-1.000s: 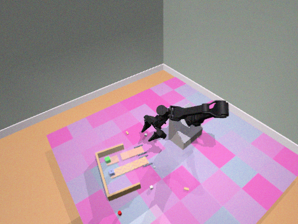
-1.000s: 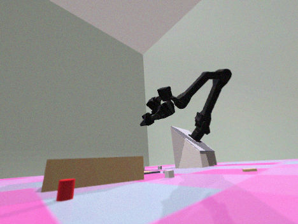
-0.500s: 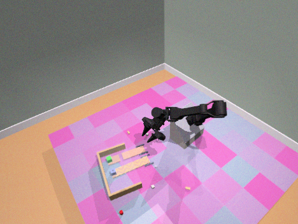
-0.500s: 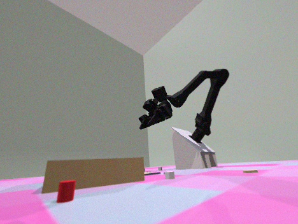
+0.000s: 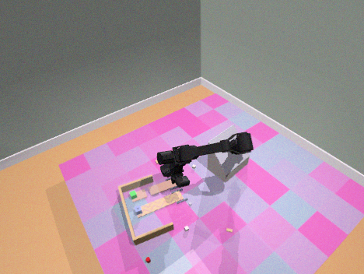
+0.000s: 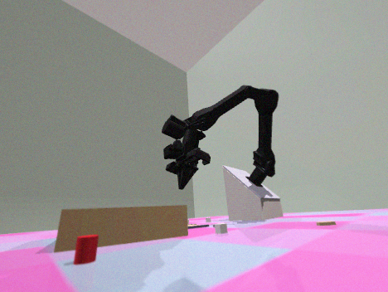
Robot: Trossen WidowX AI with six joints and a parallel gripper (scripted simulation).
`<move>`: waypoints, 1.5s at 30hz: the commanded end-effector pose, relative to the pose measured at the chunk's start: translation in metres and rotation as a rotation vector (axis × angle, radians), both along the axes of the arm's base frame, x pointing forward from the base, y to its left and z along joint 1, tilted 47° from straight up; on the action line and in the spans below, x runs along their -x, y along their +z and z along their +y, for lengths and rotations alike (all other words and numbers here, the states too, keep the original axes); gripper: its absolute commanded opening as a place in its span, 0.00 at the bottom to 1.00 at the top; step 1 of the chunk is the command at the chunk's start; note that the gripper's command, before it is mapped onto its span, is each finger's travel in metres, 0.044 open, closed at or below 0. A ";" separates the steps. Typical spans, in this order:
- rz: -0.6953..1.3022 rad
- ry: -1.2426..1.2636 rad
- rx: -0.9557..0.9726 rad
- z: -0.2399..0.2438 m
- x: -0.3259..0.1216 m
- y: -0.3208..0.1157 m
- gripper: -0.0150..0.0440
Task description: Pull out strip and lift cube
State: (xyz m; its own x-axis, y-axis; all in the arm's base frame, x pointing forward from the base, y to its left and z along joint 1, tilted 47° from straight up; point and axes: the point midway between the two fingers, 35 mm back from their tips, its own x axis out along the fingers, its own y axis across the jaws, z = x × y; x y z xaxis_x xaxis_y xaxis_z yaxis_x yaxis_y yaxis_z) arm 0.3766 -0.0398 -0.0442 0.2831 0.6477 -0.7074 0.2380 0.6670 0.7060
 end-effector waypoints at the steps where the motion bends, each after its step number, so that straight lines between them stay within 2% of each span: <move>1: 0.184 0.152 -0.060 0.028 -0.005 -0.008 0.25; 45: 0.207 0.170 -0.069 0.072 -0.009 -0.049 0.25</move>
State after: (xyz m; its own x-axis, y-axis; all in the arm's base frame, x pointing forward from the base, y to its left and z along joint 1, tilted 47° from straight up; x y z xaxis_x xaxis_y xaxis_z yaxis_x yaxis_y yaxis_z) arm 0.3862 0.0284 -0.0889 0.0211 0.7194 -0.6942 0.2649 0.6656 0.6977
